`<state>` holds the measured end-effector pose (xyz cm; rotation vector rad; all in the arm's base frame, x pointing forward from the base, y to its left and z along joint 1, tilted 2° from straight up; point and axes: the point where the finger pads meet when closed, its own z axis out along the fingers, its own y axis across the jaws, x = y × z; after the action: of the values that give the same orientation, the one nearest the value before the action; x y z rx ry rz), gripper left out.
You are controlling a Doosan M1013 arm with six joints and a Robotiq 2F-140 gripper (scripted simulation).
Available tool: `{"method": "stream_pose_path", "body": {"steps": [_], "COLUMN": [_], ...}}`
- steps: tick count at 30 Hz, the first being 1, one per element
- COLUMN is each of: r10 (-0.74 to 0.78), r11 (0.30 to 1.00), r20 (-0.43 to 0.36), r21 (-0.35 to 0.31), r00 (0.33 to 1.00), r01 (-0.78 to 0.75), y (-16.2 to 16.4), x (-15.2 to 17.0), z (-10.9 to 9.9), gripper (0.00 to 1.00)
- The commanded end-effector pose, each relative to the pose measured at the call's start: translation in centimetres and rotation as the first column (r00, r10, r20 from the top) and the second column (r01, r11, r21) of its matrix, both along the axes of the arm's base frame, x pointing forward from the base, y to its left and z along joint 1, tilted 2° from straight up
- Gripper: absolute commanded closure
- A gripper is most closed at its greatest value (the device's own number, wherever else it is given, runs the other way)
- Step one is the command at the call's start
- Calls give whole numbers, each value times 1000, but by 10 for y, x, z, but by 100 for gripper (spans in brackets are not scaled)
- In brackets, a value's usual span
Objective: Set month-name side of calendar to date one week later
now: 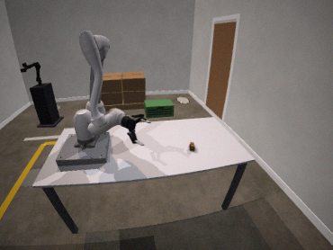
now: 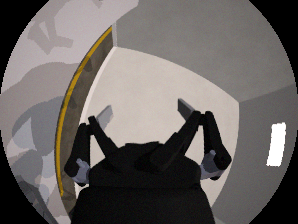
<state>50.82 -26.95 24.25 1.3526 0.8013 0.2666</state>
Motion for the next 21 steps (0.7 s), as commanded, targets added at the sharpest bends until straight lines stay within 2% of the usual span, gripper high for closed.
{"method": "stream_pose_path", "body": {"steps": [1, 21], "r10": [0, -14], "r11": [1000, 1000], "r20": [0, 2], "r21": [0, 1], "r00": [1000, 1000], "r01": [0, 14], "y": [0, -4], "x": [0, 1], "z": [0, 1], "gripper": [0, 0]}}
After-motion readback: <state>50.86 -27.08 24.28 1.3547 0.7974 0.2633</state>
